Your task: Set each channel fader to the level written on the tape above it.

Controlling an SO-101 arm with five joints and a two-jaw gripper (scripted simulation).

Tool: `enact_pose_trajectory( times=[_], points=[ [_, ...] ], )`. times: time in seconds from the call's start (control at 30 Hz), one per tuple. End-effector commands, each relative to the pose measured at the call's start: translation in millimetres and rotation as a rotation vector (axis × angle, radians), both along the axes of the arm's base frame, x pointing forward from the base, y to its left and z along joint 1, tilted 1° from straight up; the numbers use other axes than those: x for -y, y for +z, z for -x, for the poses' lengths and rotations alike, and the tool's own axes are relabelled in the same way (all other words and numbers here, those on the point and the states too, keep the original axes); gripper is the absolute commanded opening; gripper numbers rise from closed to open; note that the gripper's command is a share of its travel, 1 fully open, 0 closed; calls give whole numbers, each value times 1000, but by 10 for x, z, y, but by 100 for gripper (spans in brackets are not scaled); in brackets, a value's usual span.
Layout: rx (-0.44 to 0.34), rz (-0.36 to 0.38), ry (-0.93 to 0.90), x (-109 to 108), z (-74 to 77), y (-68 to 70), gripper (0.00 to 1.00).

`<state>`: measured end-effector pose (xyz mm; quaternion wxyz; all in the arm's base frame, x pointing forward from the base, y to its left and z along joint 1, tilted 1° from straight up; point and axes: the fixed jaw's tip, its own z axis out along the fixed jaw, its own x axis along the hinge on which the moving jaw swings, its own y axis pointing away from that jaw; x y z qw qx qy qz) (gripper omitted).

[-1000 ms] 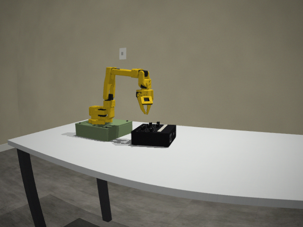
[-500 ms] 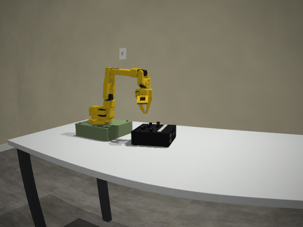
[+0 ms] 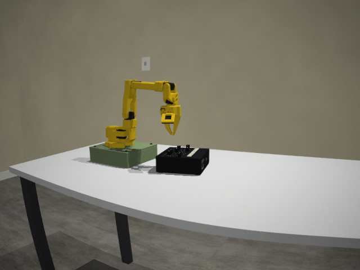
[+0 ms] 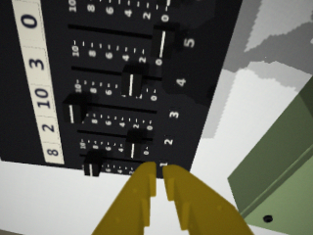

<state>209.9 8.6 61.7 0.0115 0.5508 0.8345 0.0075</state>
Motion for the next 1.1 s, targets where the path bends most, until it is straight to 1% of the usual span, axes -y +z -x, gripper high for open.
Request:
enact_pose_trajectory(
  times=[0.0, 0.2, 0.33, 0.6, 0.67, 0.87, 1.07],
  points=[
    [-13, -1, -18, 21, 41, 3, 0],
    [-13, -1, -19, 26, 41, 2, 0],
    [-13, -1, -30, 73, 39, -8, 0],
    [-13, 0, -91, 317, 49, -61, 0],
    [-13, 0, -91, 317, 49, -61, 0],
    [-13, 0, -140, 515, 80, -104, 0],
    [-13, 0, -163, 604, 101, -124, 0]
  ],
)
